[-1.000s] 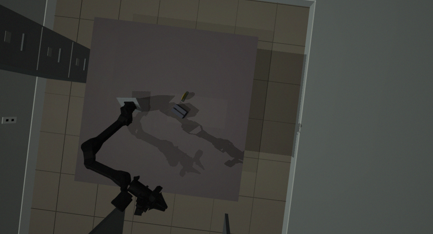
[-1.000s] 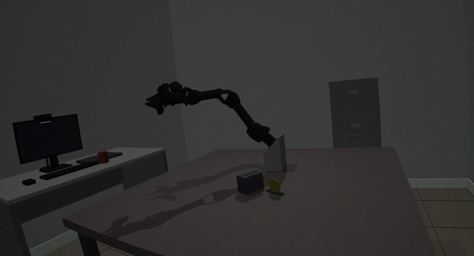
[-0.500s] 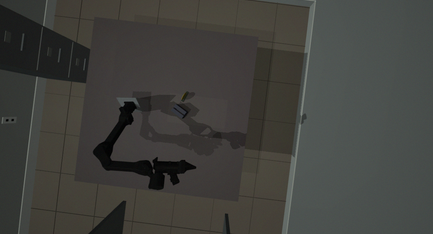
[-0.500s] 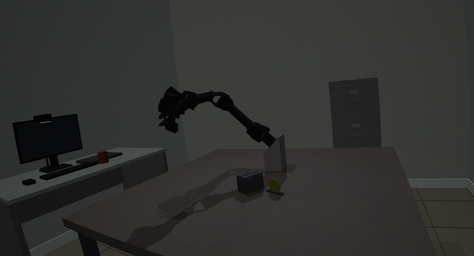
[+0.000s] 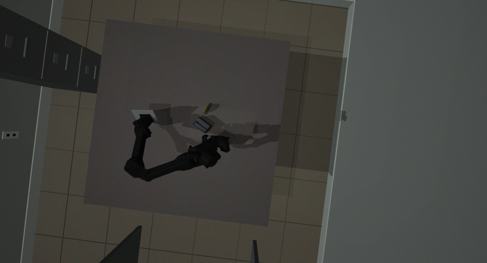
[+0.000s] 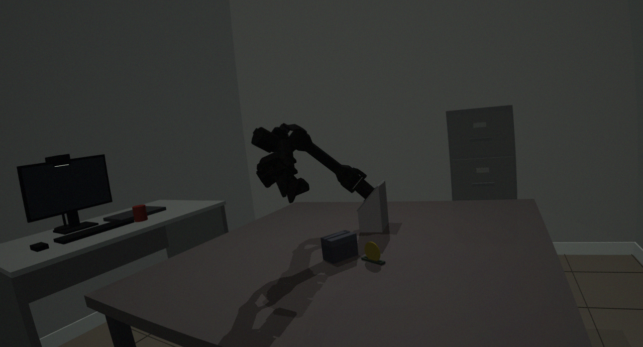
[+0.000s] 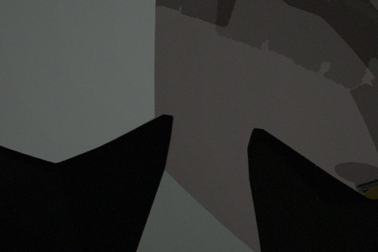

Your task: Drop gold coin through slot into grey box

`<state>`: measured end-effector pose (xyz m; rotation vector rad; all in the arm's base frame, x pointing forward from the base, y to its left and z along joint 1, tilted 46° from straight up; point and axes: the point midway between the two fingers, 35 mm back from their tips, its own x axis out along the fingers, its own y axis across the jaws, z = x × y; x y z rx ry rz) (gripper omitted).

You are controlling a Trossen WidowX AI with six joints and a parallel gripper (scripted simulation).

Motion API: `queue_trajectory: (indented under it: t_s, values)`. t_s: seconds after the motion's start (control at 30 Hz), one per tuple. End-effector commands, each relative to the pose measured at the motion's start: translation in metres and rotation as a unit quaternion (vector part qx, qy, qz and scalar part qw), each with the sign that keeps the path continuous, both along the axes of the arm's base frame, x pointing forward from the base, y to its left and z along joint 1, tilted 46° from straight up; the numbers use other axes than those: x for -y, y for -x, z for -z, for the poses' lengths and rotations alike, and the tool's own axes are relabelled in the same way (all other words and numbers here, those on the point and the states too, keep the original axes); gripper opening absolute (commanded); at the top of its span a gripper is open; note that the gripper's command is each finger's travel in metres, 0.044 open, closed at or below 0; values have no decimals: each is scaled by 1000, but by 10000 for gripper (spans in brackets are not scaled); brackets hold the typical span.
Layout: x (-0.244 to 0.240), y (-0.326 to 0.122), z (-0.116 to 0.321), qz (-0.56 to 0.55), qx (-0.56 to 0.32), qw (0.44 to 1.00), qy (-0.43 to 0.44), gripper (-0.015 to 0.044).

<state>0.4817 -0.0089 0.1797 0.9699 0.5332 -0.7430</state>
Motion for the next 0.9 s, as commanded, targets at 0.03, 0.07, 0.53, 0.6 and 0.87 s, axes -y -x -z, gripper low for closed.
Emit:
queue_trajectory:
  t_s: [0.03, 0.07, 0.53, 0.6, 0.87]
  values:
    - [-29, 17, 67, 81, -72, 993, -42, 161]
    - [-34, 22, 80, 106, -84, 990, -48, 161]
    - [-73, 125, 214, 436, -95, 894, 47, 161]
    - [-73, 128, 216, 441, -91, 891, 52, 161]
    - [-71, 128, 214, 441, -91, 891, 52, 161]
